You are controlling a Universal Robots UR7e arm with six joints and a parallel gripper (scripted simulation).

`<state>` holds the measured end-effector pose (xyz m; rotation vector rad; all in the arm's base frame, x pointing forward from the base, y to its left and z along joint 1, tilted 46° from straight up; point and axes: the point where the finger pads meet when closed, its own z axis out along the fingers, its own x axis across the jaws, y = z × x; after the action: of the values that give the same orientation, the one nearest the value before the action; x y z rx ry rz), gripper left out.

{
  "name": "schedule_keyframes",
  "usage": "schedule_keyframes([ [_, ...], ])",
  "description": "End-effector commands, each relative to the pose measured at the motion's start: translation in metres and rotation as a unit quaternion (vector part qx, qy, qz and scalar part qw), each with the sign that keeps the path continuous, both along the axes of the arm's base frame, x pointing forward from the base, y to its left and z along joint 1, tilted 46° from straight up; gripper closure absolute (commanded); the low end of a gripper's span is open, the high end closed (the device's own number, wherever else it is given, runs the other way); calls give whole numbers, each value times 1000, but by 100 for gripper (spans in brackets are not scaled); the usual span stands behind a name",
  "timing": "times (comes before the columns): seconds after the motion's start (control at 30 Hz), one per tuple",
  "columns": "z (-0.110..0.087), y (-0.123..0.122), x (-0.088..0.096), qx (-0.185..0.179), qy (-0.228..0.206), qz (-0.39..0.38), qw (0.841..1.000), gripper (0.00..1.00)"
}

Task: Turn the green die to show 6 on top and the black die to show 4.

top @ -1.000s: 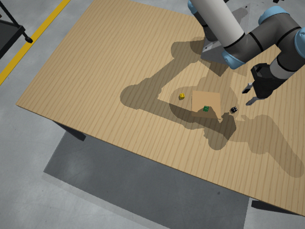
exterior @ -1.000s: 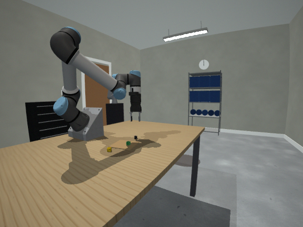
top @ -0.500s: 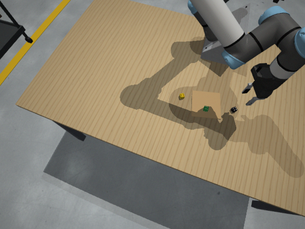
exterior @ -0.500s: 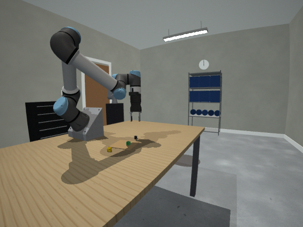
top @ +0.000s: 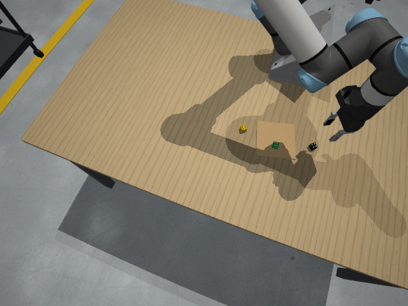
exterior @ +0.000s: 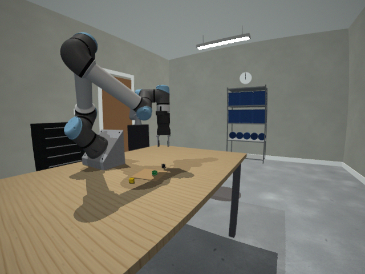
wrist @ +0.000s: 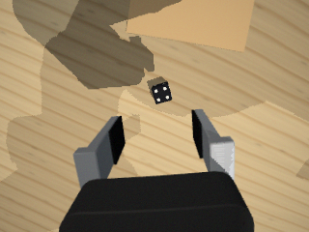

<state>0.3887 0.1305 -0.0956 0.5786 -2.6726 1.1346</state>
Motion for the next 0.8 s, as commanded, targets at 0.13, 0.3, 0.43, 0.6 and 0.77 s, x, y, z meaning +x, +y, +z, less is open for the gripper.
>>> schedule_keyframes([
  [0.13, -1, 0, 3, 1, 27, 27, 999, 0],
  [0.3, -1, 0, 4, 1, 45, 44, 998, 0],
  [0.43, -2, 0, 5, 2, 61, 60, 996, 0],
  [0.6, -3, 0, 8, 2, 93, 90, 992, 0],
  [0.77, -5, 1, 10, 3, 130, 126, 983, 0],
])
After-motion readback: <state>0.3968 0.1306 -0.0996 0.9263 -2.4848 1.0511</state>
